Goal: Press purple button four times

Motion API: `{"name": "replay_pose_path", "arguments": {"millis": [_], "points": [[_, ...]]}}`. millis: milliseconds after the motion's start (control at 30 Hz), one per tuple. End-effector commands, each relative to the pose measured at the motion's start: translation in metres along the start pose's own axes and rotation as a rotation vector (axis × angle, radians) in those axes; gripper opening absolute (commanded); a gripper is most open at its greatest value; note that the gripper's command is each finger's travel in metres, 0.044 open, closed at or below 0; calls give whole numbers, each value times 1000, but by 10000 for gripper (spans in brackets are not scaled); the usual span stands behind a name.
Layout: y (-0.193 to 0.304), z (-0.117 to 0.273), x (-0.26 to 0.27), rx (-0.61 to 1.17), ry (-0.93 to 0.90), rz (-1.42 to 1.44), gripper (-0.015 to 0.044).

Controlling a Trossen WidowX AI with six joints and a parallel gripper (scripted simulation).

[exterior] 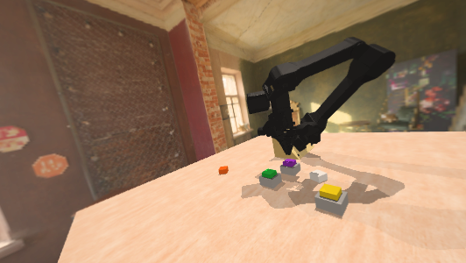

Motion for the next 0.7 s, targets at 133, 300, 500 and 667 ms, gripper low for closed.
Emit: {"name": "replay_pose_path", "arguments": {"millis": [133, 300, 500, 667], "points": [[-1, -8, -1, 0, 5, 4, 20], [-1, -16, -1, 0, 4, 5, 20], [-1, -26, 0, 0, 3, 5, 20], [-1, -30, 0, 0, 3, 5, 20]]}}
Point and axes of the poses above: the point midway between the two fingers, 35 mm back from their tips, its own z axis back along the fingers, its own x axis across the jaws, y = z × x, the point moved 1 cm from there along z, back along the fingers, and after that the axes turned 7 degrees about z, right-handed, at the moved point
